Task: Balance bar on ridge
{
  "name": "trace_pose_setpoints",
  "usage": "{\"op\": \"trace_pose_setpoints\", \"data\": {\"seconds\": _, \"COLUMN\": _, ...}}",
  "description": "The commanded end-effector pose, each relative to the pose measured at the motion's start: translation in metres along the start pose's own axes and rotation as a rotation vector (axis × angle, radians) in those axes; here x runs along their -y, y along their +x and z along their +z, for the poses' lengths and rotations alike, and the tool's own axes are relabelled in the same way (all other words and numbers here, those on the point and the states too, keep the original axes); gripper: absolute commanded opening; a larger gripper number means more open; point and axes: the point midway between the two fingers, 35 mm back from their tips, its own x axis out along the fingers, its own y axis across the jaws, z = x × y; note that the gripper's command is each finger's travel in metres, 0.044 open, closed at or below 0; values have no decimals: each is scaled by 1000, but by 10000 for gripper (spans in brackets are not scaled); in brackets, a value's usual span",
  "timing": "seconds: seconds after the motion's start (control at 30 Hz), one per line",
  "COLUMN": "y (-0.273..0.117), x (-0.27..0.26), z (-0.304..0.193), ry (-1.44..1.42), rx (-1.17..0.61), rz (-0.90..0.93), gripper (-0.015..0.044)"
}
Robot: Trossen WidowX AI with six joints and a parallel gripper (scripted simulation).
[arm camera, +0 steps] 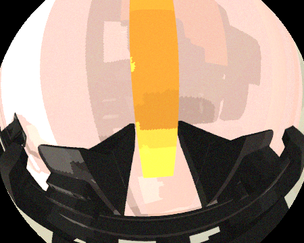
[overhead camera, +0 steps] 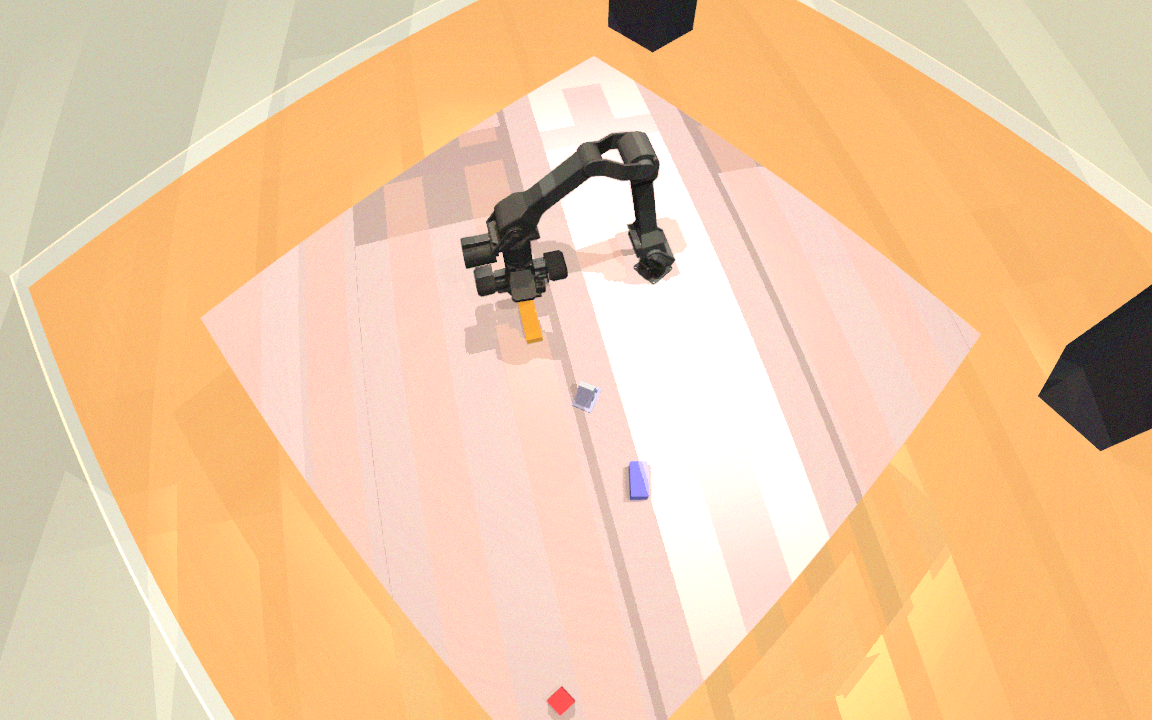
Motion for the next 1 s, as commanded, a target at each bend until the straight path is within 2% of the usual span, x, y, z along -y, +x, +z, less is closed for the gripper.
{"op": "trace_pose_setpoints", "data": {"seconds": 0.0, "y": 0, "x": 0, "z": 0, "ry": 0, "rx": 0, "rz": 0, "gripper": 137}}
{"op": "trace_pose_setpoints", "data": {"seconds": 0.17, "y": 0, "x": 0, "z": 0, "ry": 0, "rx": 0, "rz": 0, "gripper": 104}}
{"op": "trace_pose_setpoints", "data": {"seconds": 0.3, "y": -6, "x": 1, "z": 0, "ry": 0, "rx": 0, "rz": 0, "gripper": 0}}
{"op": "trace_pose_setpoints", "data": {"seconds": 0.97, "y": -56, "x": 6, "z": 0, "ry": -2, "rx": 2, "rz": -2, "gripper": 0}}
